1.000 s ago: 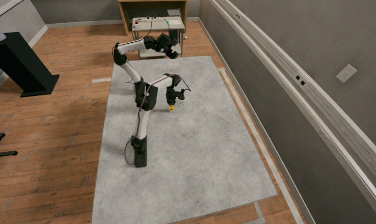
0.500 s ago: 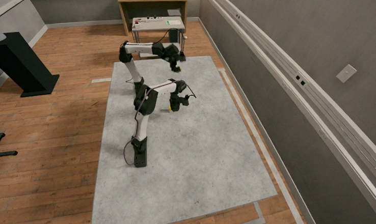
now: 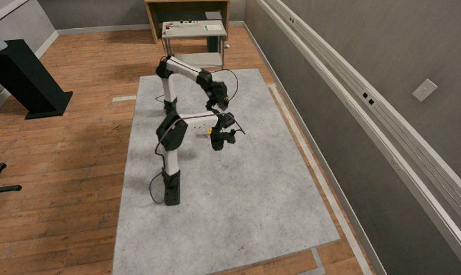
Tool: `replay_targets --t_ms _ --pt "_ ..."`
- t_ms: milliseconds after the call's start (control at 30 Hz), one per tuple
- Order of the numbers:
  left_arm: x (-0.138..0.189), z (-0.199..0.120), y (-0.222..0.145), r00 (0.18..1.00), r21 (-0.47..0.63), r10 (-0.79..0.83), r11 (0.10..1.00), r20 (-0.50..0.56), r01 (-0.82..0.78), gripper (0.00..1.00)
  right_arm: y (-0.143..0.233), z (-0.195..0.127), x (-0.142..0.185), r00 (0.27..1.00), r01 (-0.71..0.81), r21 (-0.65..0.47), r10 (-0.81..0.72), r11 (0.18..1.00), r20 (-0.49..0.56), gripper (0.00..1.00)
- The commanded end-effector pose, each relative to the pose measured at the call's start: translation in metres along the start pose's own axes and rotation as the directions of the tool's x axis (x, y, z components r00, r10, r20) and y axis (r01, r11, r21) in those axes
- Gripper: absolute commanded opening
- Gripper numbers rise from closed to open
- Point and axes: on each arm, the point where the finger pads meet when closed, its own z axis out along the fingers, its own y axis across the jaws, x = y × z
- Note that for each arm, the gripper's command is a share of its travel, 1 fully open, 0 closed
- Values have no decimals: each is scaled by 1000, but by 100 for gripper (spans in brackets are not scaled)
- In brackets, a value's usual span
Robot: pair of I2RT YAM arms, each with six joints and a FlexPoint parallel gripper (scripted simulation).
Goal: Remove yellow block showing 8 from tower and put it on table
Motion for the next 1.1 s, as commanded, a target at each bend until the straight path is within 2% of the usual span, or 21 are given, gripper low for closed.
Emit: replay_targets --t_ms 0,33,100,133,233,467,667,700,733,1067 --pt "-17 15 -48 976 161 218 963 3 -216 100 -21 -4 2 998 56 -24 -55 998 37 32" --pt "-20 19 -62 964 195 267 945 6 -263 100 -28 -3 4 998 56 -23 -55 998 37 32" --pt "-20 19 -62 964 195 267 945 6 -263 100 -28 -3 4 998 56 -23 -55 998 37 32" --pt "-19 24 -74 926 279 377 888 18 -366 100 -32 -2 4 998 56 -25 -55 998 39 32" --pt "-22 32 -102 881 340 472 823 35 -454 100 -49 1 12 998 46 -20 -46 999 30 32" --pt "-21 44 -139 819 410 572 736 52 -539 100 -69 4 19 999 25 -9 -24 1000 32 32" --pt "-25 38 -130 835 372 547 765 53 -525 100 -68 2 17 999 17 -11 -17 1000 39 32" --pt "-7 59 -147 823 419 568 746 7 -518 100 -72 3 19 1000 -4 2 4 1000 19 32" --pt "-5 64 -150 820 421 572 744 2 -519 100 -74 3 24 1000 -9 3 9 1000 16 32" --pt "1 89 -157 826 409 564 753 3 -515 100 -72 3 24 1000 -1 1 1 1000 15 32"
